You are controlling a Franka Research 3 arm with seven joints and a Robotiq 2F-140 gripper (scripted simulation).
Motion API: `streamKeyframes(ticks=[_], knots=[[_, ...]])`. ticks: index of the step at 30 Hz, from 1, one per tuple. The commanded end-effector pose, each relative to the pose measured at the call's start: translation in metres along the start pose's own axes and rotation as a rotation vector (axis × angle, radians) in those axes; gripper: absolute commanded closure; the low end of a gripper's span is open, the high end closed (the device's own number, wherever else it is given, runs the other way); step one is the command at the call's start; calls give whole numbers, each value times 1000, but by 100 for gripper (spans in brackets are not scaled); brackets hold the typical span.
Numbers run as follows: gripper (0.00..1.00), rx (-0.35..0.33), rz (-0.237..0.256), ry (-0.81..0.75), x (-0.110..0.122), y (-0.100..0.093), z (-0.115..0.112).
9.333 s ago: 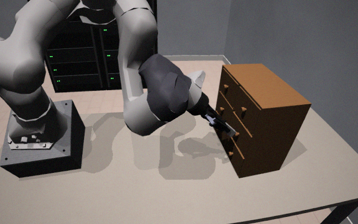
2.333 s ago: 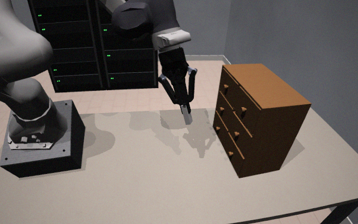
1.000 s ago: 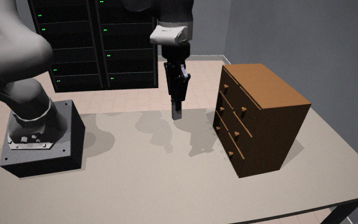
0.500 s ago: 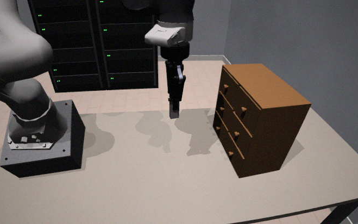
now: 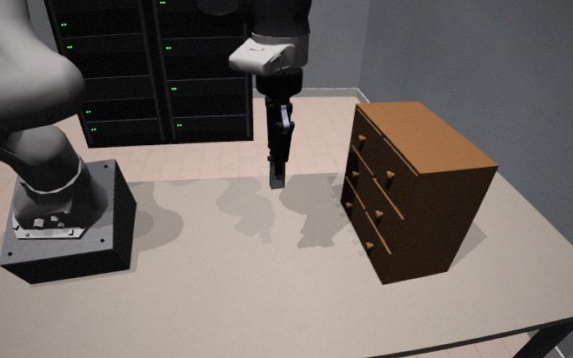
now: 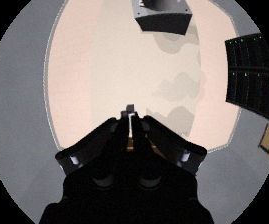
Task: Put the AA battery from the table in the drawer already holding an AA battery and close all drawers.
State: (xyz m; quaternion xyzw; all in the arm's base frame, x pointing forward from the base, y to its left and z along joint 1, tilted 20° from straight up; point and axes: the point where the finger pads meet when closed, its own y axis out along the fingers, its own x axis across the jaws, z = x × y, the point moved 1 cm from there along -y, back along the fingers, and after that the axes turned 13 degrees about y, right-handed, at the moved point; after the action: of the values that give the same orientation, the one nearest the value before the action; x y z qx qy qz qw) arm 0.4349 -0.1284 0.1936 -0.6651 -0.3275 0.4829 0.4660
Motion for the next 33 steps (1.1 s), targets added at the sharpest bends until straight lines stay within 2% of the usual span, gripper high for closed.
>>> streamKeyframes(ticks=[1,24,25,33], knots=[[100,2,-4,20,0,-1,0],[100,2,-4,20,0,-1,0],[0,1,-1,13,0,0,0],[0,1,-1,13,0,0,0]])
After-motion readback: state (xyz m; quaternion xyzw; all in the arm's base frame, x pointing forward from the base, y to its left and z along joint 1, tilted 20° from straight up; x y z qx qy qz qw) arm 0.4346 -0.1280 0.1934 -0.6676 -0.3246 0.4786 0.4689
